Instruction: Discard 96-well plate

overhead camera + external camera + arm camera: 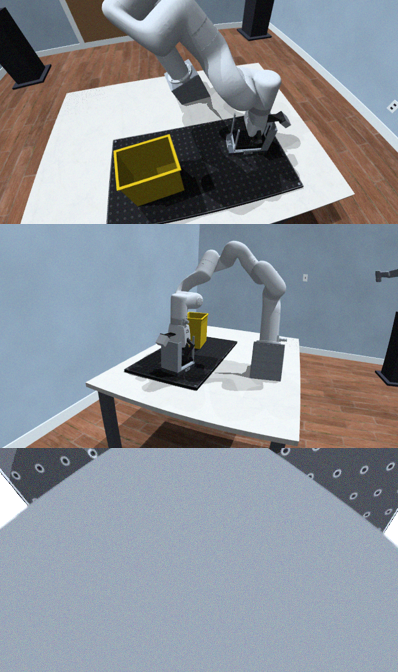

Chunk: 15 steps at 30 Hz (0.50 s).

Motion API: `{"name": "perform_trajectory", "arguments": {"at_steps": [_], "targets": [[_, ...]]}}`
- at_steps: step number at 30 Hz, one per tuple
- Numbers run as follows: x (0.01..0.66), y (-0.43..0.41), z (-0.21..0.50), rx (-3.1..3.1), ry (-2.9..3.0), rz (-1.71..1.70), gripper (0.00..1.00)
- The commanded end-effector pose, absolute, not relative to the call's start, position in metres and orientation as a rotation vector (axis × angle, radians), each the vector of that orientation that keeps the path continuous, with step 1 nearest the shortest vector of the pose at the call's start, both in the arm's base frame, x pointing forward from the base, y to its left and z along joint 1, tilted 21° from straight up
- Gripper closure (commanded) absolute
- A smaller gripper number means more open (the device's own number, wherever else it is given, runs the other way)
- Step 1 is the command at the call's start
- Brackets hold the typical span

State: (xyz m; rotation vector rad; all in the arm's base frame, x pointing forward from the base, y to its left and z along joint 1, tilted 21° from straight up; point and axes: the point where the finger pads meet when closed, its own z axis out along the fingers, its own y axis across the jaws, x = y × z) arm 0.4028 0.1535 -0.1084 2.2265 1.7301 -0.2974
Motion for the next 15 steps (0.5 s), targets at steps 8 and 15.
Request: {"name": "perform_trajectory", "arguments": {"at_steps": [8, 15], "targets": [[0.4042, 0.1531, -0.1131, 2.226, 1.732, -0.291, 0.00], [0.4044, 0.1514, -0.1175, 2.226, 1.732, -0.291, 0.00]]}}
